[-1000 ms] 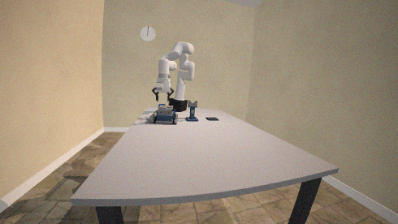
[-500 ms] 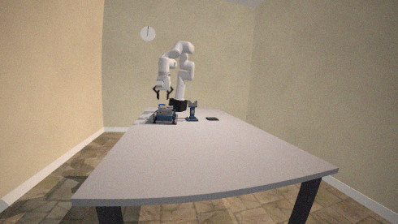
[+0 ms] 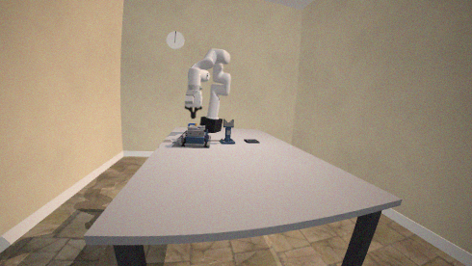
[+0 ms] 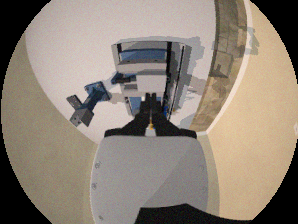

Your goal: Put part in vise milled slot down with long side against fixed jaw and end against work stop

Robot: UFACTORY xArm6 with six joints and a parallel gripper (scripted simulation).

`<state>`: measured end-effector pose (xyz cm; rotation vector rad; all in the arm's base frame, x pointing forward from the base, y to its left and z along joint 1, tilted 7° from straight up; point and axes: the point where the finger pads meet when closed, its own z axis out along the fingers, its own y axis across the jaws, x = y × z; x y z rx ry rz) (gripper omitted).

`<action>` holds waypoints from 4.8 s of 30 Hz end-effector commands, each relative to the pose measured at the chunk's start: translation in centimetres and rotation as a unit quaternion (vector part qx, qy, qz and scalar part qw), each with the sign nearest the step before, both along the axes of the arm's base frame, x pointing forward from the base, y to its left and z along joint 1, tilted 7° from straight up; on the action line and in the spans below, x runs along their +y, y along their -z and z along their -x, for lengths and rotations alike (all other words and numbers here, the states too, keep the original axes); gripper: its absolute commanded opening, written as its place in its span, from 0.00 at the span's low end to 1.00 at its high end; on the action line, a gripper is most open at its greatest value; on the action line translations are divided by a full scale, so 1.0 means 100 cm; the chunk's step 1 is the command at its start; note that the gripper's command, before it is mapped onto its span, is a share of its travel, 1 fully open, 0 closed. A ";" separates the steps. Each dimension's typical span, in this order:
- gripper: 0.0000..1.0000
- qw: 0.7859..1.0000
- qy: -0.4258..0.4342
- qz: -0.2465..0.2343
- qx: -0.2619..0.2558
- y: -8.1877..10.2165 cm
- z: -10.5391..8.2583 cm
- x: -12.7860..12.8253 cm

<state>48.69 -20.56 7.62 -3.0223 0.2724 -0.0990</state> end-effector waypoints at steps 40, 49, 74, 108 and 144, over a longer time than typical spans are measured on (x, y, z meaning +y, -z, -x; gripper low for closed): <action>0.00 1.000 0.000 0.001 -0.002 0.003 0.011 -0.044; 0.00 1.000 0.000 0.001 -0.002 0.003 0.011 -0.044; 0.00 1.000 0.000 0.001 -0.002 0.005 0.011 -0.044; 0.00 1.000 0.000 0.001 -0.002 0.044 0.006 -0.041; 0.00 1.000 0.000 0.001 -0.002 0.055 0.005 -0.040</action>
